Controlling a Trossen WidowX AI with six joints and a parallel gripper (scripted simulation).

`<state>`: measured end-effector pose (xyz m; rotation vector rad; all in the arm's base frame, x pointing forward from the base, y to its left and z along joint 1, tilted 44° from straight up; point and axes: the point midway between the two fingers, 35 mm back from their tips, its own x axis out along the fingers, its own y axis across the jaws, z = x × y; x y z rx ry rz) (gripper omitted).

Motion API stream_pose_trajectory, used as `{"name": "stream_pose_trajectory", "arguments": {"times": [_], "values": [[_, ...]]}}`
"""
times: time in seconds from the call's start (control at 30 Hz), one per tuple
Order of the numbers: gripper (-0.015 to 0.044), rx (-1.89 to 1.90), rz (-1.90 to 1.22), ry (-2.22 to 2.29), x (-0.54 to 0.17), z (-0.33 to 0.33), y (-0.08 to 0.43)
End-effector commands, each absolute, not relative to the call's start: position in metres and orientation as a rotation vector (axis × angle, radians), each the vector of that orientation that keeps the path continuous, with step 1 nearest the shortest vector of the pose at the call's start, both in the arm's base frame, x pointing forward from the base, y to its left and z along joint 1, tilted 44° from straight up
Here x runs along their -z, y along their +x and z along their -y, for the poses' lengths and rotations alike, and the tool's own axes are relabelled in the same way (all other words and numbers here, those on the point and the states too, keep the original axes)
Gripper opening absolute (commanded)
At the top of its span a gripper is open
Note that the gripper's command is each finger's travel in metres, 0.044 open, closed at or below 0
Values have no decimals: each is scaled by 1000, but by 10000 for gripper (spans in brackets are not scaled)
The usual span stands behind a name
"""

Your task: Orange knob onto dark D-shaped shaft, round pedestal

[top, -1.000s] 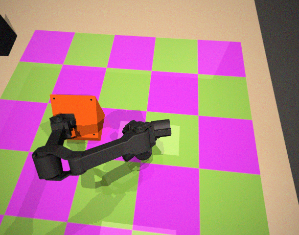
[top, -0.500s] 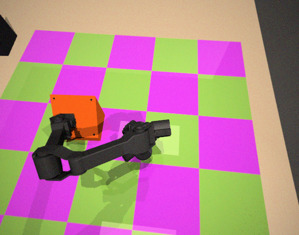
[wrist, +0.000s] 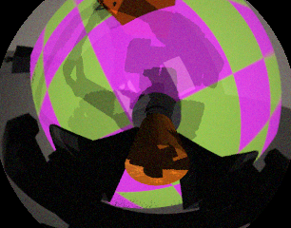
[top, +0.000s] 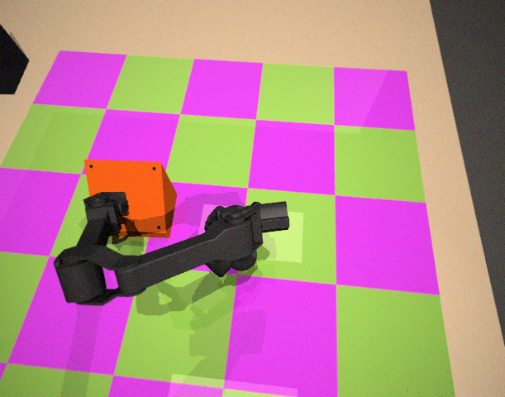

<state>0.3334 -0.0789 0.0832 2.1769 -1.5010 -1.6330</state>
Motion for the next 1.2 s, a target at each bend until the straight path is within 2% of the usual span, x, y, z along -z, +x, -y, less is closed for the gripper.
{"name": "stream_pose_trajectory", "arguments": {"times": [0.0, 0.67, 0.9, 1.17], "values": [[0, 1636, 1477, 2170, -82, 78, 334], [0, 1636, 1477, 2170, -85, 78, 334], [0, 1702, 1254, 2064, -85, 78, 335], [0, 1705, 1242, 2058, -82, 78, 334]]}}
